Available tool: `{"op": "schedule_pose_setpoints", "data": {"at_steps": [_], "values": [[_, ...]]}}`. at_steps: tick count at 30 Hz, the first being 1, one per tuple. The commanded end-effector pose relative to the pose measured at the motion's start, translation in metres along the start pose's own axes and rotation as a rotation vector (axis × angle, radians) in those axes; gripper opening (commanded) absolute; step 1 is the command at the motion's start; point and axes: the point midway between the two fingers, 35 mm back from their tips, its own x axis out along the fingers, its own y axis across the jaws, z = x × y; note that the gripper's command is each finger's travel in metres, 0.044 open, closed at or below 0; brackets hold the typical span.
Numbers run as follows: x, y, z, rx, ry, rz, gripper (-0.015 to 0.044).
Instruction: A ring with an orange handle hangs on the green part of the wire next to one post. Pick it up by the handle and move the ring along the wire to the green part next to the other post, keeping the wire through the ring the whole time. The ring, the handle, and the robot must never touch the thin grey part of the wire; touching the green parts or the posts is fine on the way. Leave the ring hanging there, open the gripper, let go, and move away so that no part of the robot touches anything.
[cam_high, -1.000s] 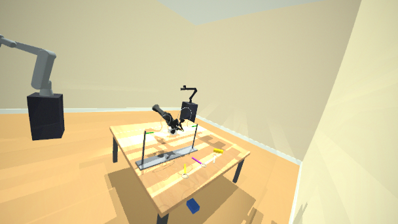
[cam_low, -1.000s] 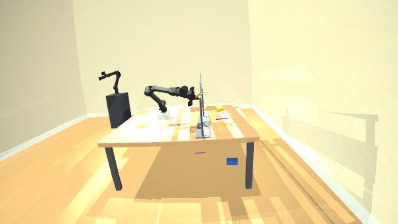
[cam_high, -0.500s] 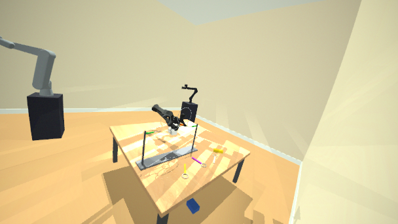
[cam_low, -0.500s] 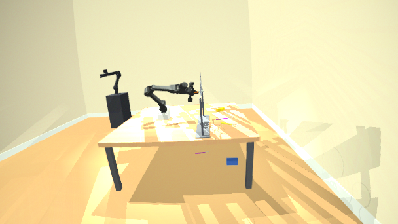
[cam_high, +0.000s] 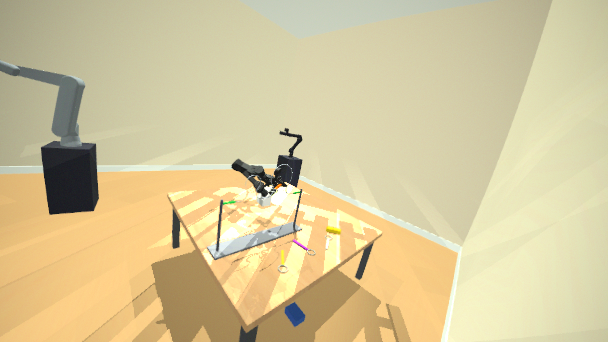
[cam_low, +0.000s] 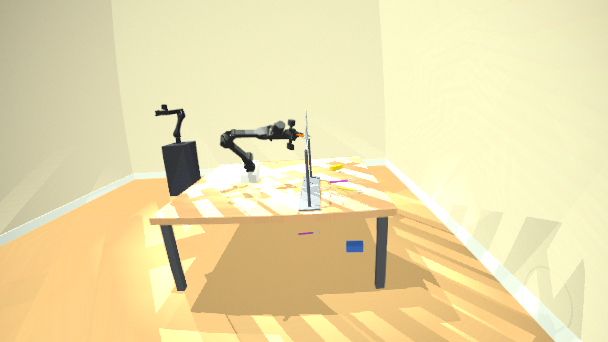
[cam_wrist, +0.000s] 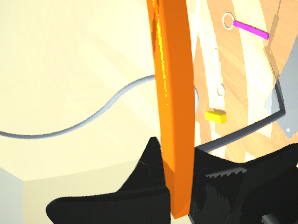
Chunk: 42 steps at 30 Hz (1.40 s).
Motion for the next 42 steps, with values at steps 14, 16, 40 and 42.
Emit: {"op": "schedule_pose_setpoints", "data": {"at_steps": [14, 16, 40, 42], "values": [[-0.008, 0.04, 0.005, 0.201, 0.027, 0.128, -0.015], [-0.009, 0.043, 0.005, 0.221, 0.03, 0.139, -0.015], [-0.023, 0.081, 0.021, 0.406, 0.055, 0.243, -0.015], [-0.023, 0.082, 0.022, 0.404, 0.055, 0.242, -0.015]]}}
